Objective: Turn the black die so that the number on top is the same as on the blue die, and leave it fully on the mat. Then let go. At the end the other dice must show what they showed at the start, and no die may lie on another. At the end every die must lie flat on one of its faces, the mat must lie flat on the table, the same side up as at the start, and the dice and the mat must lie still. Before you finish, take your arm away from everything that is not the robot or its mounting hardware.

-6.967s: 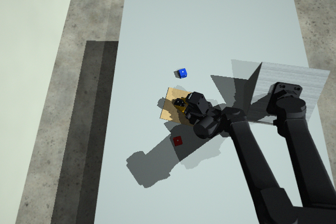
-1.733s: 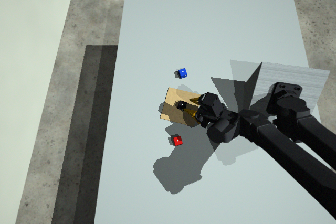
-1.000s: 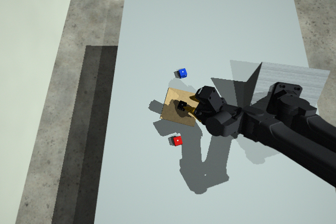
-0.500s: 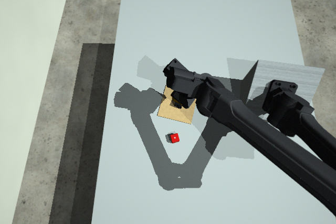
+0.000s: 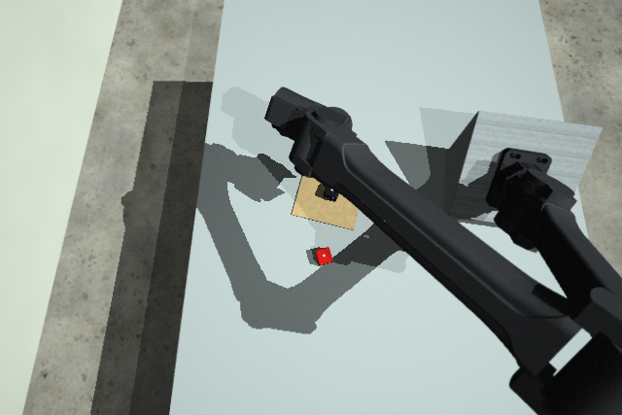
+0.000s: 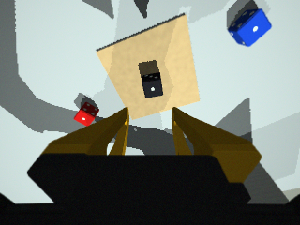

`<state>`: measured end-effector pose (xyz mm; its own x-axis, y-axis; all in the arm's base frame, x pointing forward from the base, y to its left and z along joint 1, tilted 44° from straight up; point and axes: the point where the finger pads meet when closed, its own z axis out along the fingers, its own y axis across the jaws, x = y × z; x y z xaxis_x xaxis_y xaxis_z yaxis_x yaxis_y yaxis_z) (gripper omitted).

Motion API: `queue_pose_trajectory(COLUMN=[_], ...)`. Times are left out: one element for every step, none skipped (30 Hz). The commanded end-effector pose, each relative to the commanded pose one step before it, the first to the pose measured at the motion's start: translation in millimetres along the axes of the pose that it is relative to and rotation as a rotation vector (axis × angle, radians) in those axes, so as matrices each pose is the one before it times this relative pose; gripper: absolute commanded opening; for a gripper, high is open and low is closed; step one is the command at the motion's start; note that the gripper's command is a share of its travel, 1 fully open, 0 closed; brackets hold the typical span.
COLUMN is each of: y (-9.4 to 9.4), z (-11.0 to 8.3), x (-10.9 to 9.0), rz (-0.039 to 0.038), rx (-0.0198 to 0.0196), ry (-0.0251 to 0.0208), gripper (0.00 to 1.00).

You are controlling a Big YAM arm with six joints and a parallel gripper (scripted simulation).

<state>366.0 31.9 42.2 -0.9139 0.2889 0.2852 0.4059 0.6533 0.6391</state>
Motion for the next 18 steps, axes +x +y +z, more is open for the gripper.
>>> queue_pose_trajectory(y=[7.31, -3.76, -0.16, -0.01, 0.03, 0.01, 0.00, 0.00, 0.01, 0.04, 0.00, 0.00, 0.32, 0.80, 1.51, 1.94, 0.64, 1.27], z=[-12.24, 3.79, 0.04, 0.01, 0.00, 0.00, 0.00, 0.00, 0.00, -0.14, 0.00, 0.00, -0.95, -2.41, -4.42, -6.41, -2.81, -3.03], x=[-14.06, 8.83, 2.34, 0.00, -1.18, -0.58, 0.00, 0.00, -0.01, -0.05, 0.00, 0.00, -0.39, -1.01, -3.97, -5.44, -0.19, 0.01], rz=[-0.06459, 0.01099, 0.00021, 0.00000, -0.00404, -0.00199, 0.00001, 0.00000, -0.00002, 0.00010, 0.00000, 0.00000, 0.00272, 0.00083, -0.00678, -0.00662, -0.00215, -0.00402], rx=[-0.00619, 0.00031, 0.00039, 0.00006, -0.00011, -0.00005, 0.00000, 0.00000, 0.00000, 0.00005, 0.00000, 0.00000, 0.00035, 0.00089, 0.00144, 0.00197, 0.00207, 0.00309], ry=[-0.01393, 0.01178, 0.00023, 0.00002, -0.00433, -0.00213, 0.00001, 0.00000, -0.00001, -0.00007, 0.00000, 0.00000, -0.00050, -0.00142, -0.01056, -0.01497, -0.00351, -0.00299], gripper=[1.00, 1.00, 1.00, 1.00, 1.00, 1.00, 1.00, 1.00, 1.00, 1.00, 1.00, 1.00, 1.00, 1.00, 1.00, 1.00, 1.00, 1.00])
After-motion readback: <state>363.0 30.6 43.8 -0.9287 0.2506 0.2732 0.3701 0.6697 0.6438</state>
